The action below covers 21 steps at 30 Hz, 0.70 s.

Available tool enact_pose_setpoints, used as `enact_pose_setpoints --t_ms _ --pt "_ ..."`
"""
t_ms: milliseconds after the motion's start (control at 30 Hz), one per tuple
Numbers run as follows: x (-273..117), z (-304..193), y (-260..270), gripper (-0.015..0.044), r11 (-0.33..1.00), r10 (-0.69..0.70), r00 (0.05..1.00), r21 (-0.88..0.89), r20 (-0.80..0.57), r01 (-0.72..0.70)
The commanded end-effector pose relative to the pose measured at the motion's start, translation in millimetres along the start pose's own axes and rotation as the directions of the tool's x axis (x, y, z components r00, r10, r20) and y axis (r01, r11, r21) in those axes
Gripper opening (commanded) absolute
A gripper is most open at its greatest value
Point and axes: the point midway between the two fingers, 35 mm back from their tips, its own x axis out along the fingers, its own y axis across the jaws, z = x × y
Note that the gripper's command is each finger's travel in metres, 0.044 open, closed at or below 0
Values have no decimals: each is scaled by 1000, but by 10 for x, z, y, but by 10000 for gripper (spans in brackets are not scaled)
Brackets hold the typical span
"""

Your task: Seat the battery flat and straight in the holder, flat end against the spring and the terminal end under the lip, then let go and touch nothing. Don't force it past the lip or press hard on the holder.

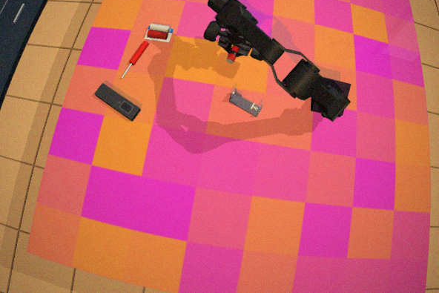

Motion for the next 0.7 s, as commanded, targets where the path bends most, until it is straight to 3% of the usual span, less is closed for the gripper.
enact_pose_setpoints --t_ms 0,300,667 --pt "-63 -121 -59 84 993 -4 1000 -120 5 5" --pt "-192 -599 -336 84 810 -3 1000 -587 7 7" --pt "-268 -1095 -768 84 311 -5 1000 -950 6 7"
